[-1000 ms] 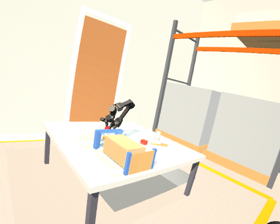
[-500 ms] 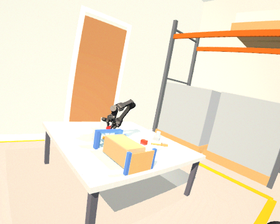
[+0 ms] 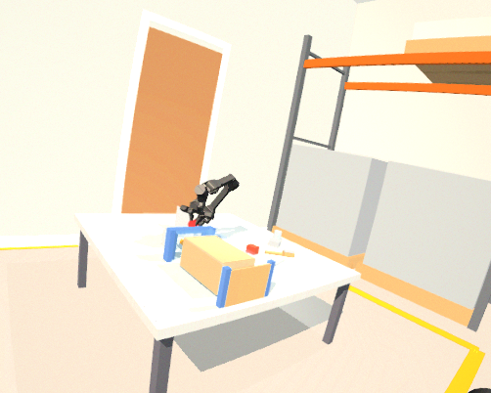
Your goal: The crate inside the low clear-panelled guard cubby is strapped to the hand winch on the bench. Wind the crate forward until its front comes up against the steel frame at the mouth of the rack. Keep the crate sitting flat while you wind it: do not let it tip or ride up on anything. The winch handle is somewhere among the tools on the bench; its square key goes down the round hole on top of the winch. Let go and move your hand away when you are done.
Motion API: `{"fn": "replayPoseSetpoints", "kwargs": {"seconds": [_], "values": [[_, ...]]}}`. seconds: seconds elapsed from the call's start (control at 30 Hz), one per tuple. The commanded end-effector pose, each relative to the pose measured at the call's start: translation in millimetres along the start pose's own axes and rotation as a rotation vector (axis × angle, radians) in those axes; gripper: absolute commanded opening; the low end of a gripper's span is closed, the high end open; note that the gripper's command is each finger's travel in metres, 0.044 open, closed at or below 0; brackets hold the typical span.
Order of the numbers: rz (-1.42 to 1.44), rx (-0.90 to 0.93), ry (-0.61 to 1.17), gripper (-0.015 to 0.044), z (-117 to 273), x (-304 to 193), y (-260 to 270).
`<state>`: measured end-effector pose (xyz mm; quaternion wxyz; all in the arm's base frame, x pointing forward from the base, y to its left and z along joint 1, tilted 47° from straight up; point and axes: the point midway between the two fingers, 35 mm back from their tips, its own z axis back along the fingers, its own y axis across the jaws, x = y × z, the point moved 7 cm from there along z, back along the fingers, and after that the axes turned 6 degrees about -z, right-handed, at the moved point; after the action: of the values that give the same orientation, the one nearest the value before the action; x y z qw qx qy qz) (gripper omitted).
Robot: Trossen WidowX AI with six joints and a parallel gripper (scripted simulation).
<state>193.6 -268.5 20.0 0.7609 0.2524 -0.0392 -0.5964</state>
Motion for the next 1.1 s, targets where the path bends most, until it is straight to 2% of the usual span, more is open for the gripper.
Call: {"fn": "replayPoseSetpoints", "kwargs": {"seconds": [0.0, 1.07], "values": [[-0.010, -0.004, 0.024, 0.0000, 2.7, -12.4, -5.2], [-0.012, -0.007, 0.025, 0.0000, 21.4, -47.2, -37.9]]}}
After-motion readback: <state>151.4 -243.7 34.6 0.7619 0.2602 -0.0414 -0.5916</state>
